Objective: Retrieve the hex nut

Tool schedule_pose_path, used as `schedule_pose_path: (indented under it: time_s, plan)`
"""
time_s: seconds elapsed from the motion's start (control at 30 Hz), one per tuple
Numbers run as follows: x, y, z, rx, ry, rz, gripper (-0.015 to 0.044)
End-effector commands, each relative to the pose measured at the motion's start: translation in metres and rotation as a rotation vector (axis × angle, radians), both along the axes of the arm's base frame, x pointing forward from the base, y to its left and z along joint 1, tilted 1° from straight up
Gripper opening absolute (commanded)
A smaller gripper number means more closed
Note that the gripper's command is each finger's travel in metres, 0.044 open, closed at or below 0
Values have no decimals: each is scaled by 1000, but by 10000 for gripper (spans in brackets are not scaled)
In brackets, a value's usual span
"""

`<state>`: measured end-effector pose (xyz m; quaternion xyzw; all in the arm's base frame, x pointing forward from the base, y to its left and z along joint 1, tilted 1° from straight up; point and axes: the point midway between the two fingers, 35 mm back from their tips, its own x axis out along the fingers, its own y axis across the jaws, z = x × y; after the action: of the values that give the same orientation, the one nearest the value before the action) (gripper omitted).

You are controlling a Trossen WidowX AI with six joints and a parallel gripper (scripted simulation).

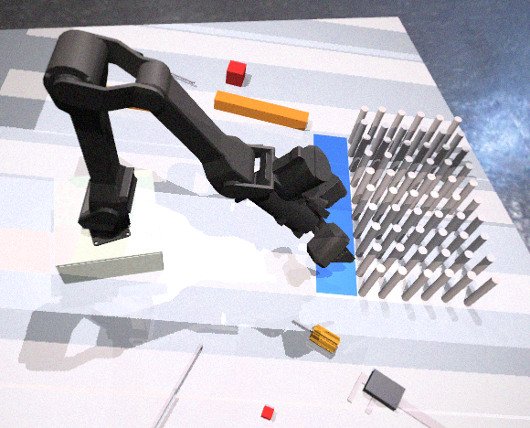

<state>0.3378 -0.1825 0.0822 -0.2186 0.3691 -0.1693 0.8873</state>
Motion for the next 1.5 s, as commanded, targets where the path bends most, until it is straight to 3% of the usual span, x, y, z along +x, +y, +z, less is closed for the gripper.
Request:
schedule_pose_path:
  time_s: [0.0, 0.23, 0.43, 0.63, 0.83, 1.47]
  plan:
    - [-25, -50, -6, -74, 164, 5, 440]
    - [-109, -137, -19, -132, 498, 72, 440]
    - [-202, -184, -26, -97, 710, 181, 440]
    - [-304, -201, -29, -33, 827, 323, 440]
    - [-401, -189, -26, 13, 848, 465, 440]
    - [-417, -195, -25, 15, 847, 479, 440]
